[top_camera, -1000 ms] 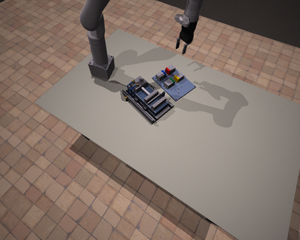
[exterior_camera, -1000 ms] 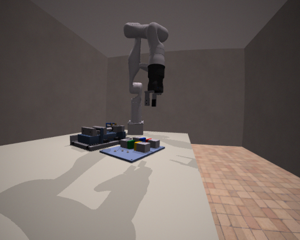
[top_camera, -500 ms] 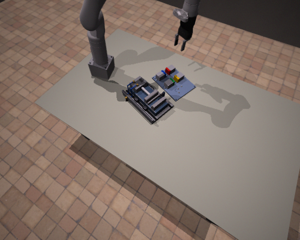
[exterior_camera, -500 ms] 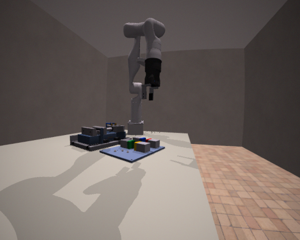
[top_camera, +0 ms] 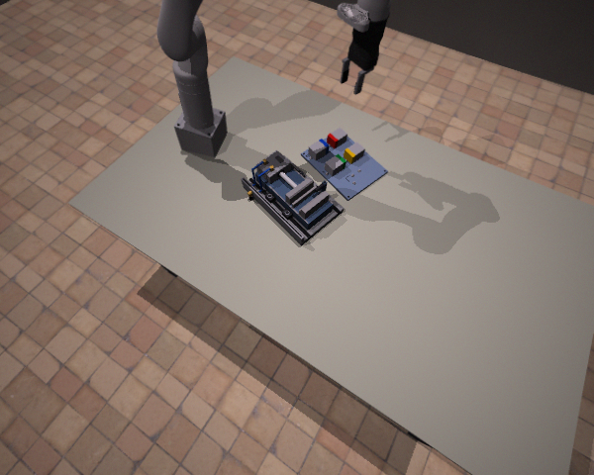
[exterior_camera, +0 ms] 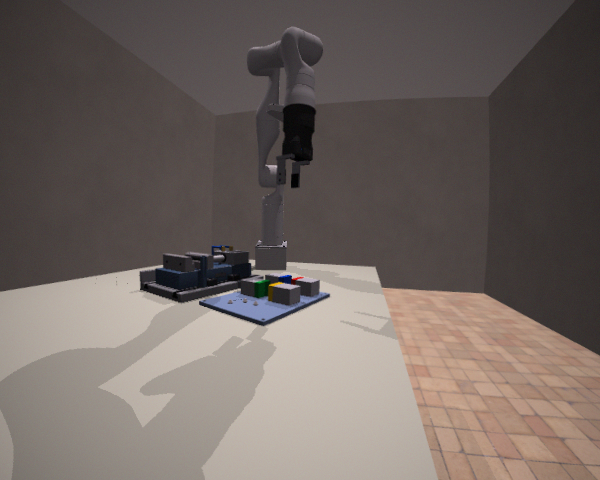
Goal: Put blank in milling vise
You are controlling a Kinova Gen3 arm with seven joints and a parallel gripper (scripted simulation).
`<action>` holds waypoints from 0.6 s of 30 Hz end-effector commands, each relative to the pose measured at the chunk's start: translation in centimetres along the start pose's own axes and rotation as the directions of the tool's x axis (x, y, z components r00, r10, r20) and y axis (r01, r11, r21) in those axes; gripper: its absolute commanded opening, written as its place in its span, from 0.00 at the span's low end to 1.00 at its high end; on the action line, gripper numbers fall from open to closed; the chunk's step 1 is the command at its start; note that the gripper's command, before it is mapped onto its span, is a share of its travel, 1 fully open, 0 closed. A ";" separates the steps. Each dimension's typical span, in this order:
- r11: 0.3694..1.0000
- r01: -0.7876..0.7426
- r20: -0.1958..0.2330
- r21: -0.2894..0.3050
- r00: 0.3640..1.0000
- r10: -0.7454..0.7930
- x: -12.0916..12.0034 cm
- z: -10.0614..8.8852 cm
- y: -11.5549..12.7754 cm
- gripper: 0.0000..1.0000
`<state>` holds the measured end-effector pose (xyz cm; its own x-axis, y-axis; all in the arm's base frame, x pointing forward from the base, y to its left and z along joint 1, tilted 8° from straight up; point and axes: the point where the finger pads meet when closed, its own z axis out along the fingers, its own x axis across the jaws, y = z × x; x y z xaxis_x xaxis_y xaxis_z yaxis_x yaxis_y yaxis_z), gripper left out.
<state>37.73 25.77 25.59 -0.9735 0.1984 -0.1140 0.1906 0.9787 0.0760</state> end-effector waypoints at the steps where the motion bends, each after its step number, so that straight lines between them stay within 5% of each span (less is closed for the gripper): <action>1: 1.000 0.005 0.006 -0.005 1.000 -0.005 -0.2 -1.7 -0.9 1.00; 18: 1.000 0.005 0.005 -0.004 1.000 -0.005 -0.2 -3.9 -2.3 1.00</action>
<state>37.04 23.68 28.52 -0.9732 0.1982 -0.1164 0.1902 0.9788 0.0758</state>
